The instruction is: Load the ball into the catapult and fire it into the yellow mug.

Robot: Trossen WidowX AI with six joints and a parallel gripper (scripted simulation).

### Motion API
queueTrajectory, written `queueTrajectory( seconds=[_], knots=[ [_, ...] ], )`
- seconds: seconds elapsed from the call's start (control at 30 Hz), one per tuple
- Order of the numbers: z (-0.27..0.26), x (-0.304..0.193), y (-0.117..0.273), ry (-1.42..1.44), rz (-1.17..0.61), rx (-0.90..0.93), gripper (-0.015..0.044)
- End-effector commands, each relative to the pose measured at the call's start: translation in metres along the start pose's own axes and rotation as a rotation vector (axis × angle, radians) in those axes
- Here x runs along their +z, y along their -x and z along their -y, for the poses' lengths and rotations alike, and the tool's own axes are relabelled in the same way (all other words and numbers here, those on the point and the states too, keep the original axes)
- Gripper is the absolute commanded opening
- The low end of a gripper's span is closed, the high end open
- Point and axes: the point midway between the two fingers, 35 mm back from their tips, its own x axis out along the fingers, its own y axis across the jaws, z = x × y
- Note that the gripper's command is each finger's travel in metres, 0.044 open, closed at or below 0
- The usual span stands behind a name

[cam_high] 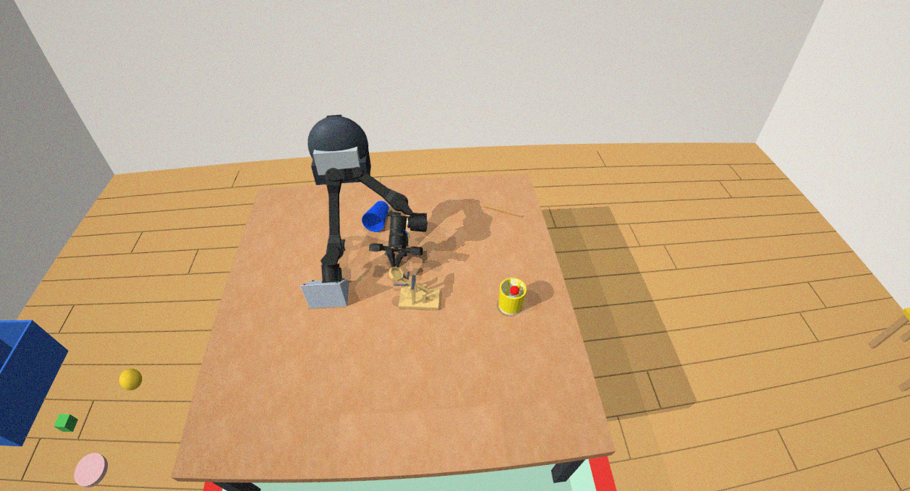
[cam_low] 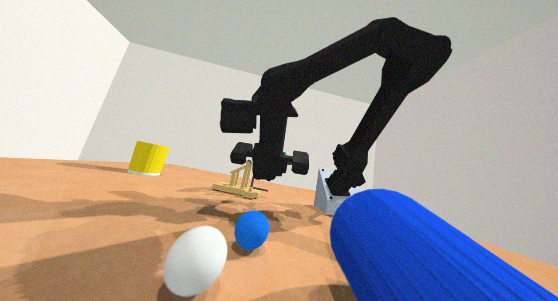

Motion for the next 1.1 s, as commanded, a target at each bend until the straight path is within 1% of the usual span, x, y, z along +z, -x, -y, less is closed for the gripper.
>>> queueTrajectory(
  seconds=[0.0, 0.03, 0.13, 0.17, 0.3, 0.7, 1.07],
  knots=[
    [-0.003, -0.021, 0.067, 0.005, 0.003, -0.051, 0.0000],
    [-0.005, -0.025, 0.075, 0.005, 0.003, -0.052, 0.0000],
    [-0.007, -0.026, 0.078, 0.005, 0.003, -0.052, 0.0000],
    [0.000, -0.020, 0.064, -0.007, 0.010, -0.055, 0.0026],
    [0.009, -0.020, 0.066, -0.066, 0.032, -0.065, 0.0131],
    [0.067, -0.029, 0.076, -0.415, 0.173, -0.112, 0.0440],
    [0.122, -0.045, 0.085, -0.732, 0.329, -0.131, 0.0440]
  ],
)
